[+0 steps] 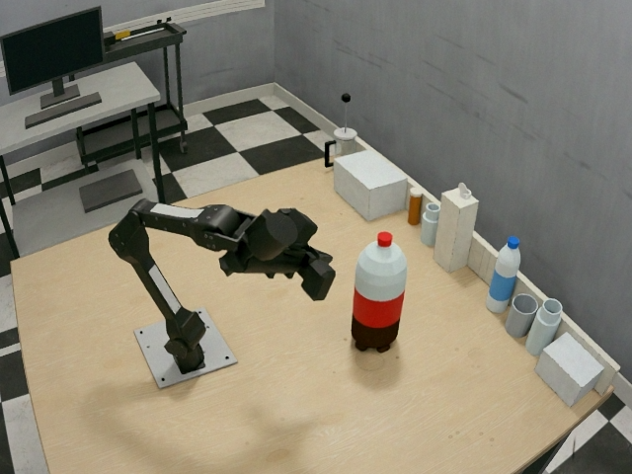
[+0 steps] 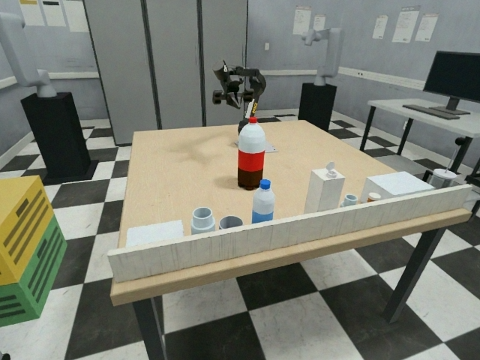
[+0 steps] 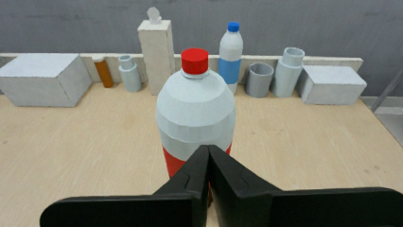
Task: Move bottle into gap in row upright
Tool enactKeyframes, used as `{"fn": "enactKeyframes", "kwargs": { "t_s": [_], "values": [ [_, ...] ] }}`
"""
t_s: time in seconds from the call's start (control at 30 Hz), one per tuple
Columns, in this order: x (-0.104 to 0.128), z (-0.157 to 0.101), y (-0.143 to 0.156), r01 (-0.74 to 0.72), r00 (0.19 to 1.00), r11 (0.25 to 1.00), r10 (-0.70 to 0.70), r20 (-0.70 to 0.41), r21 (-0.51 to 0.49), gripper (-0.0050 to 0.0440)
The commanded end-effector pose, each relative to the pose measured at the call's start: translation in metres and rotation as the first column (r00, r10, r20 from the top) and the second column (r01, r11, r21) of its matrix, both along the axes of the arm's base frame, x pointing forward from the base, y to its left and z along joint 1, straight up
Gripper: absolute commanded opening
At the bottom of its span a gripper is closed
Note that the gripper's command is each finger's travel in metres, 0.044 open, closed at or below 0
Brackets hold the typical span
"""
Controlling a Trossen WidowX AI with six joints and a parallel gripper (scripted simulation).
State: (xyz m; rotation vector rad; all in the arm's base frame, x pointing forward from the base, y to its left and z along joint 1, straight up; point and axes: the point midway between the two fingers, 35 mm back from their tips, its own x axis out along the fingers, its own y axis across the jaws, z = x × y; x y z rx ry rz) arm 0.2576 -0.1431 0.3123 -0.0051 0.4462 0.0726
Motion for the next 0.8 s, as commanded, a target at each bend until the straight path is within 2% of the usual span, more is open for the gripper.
{"fn": "enactKeyframes", "kwargs": {
  "t_s": [0.0, 0.77],
  "values": [
    [-0.002, 0.001, 0.001, 0.000, 1.000, 1.000, 0.000, 0.013, -0.016, -0.0050],
    [0.000, -0.033, -0.001, 0.000, 1.000, 1.000, 0.000, 0.013, -0.017, -0.0050]
  ]
}}
